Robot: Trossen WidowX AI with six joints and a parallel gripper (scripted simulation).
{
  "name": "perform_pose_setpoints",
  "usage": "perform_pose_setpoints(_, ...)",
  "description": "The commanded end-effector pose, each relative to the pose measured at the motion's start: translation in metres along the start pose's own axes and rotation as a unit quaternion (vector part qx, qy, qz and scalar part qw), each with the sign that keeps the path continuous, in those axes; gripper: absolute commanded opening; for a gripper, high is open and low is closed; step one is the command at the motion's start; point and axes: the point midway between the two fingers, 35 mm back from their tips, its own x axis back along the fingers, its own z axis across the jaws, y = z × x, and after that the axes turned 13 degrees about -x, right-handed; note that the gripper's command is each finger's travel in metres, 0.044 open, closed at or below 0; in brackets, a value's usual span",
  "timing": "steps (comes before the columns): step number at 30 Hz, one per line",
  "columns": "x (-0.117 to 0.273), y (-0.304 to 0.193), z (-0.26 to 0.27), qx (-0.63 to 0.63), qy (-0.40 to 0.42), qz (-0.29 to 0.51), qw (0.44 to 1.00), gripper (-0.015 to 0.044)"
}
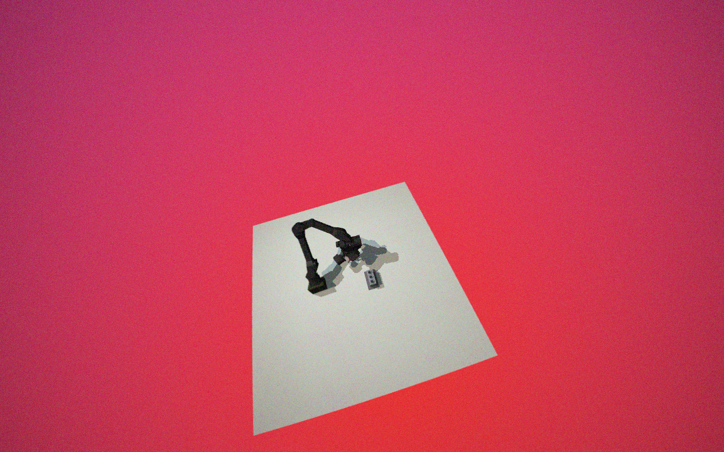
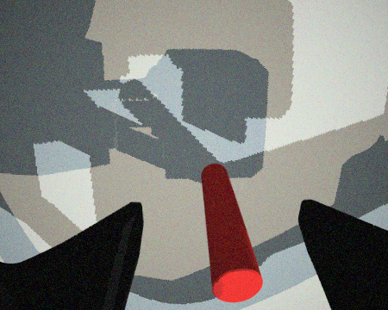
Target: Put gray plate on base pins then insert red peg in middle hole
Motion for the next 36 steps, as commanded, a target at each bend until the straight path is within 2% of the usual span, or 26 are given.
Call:
perform_pose_setpoints(1, -0.001, -0.001, 0.000, -0.001, 0.001, 0.003, 1.000, 0.0204)
perform_pose_setpoints(7, -0.001, -0.001, 0.000, -0.001, 0.001, 0.003, 1.000, 0.0046)
perform_pose_setpoints(14, -0.001, -0.001, 0.000, -0.001, 0.001, 0.003, 1.000, 0.0000)
perform_pose_setpoints(21, 0.007, 0.000, 0.001, -0.001, 0.001, 0.001, 1.000, 0.0000)
perform_pose_setpoints(36, 0.054, 0.003, 0.006, -0.001, 0.000, -0.002, 1.000, 0.0000)
